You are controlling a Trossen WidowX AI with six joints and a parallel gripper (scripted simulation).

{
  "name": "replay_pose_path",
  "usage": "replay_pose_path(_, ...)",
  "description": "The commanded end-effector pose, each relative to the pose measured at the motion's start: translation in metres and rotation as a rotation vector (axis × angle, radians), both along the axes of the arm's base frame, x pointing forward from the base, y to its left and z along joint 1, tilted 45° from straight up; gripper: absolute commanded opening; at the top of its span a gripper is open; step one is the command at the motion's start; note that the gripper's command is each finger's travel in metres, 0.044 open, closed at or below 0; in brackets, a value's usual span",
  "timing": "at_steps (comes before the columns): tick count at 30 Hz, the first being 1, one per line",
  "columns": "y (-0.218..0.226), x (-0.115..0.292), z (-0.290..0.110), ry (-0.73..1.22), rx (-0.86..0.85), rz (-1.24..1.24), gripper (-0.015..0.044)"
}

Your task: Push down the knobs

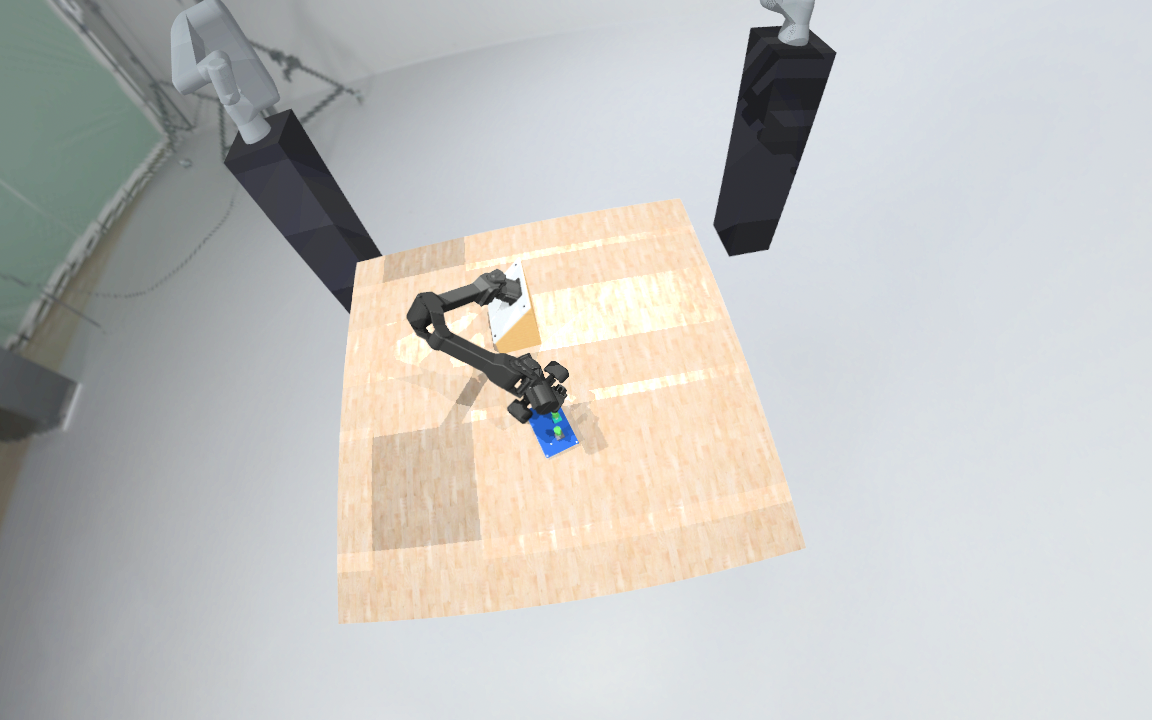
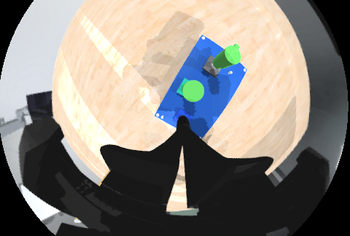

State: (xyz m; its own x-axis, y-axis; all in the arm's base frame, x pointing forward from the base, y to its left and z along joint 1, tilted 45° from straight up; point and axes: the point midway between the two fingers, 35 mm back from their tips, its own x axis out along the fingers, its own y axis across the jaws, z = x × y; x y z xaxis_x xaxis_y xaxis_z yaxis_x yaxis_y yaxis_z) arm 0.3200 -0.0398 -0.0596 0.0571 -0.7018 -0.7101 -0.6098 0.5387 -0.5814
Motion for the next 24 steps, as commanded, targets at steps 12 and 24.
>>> replay_pose_path(12, -0.007, 0.001, -0.004, -0.004, 0.0, -0.026, 0.0)
replay_pose_path(24, 0.007, 0.0, 0.009, -0.004, 0.0, -0.026, 0.0)
